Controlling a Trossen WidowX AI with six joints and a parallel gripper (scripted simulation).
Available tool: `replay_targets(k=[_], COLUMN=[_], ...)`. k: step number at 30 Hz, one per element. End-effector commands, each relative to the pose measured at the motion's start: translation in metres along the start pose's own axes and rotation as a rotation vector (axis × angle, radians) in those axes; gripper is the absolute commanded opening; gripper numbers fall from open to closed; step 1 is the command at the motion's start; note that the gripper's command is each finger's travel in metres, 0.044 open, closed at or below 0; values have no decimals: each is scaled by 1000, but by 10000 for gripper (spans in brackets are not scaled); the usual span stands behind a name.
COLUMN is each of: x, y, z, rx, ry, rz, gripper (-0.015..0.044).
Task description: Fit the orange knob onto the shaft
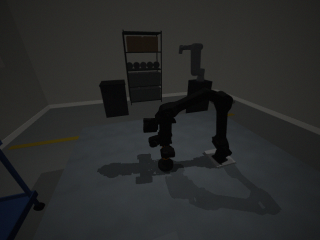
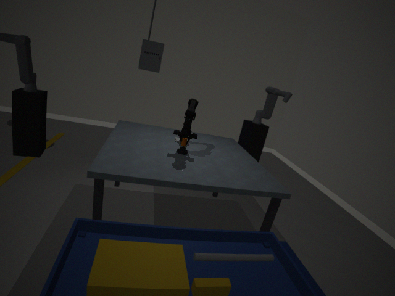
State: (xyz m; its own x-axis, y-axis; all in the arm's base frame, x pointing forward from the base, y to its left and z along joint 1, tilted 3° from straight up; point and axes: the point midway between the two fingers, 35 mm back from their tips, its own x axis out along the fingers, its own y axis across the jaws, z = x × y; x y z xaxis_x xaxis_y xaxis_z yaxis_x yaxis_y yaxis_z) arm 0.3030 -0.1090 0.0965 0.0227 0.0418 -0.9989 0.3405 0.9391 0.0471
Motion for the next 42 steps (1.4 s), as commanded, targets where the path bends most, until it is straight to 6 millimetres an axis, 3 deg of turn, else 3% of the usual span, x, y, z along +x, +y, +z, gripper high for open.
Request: replay_targets(k=[1, 42], x=[-1, -2], y=[0, 0], z=[2, 0], rx=[88, 142], ry=[-5, -5], rz=[-2, -2], gripper=[0, 0])
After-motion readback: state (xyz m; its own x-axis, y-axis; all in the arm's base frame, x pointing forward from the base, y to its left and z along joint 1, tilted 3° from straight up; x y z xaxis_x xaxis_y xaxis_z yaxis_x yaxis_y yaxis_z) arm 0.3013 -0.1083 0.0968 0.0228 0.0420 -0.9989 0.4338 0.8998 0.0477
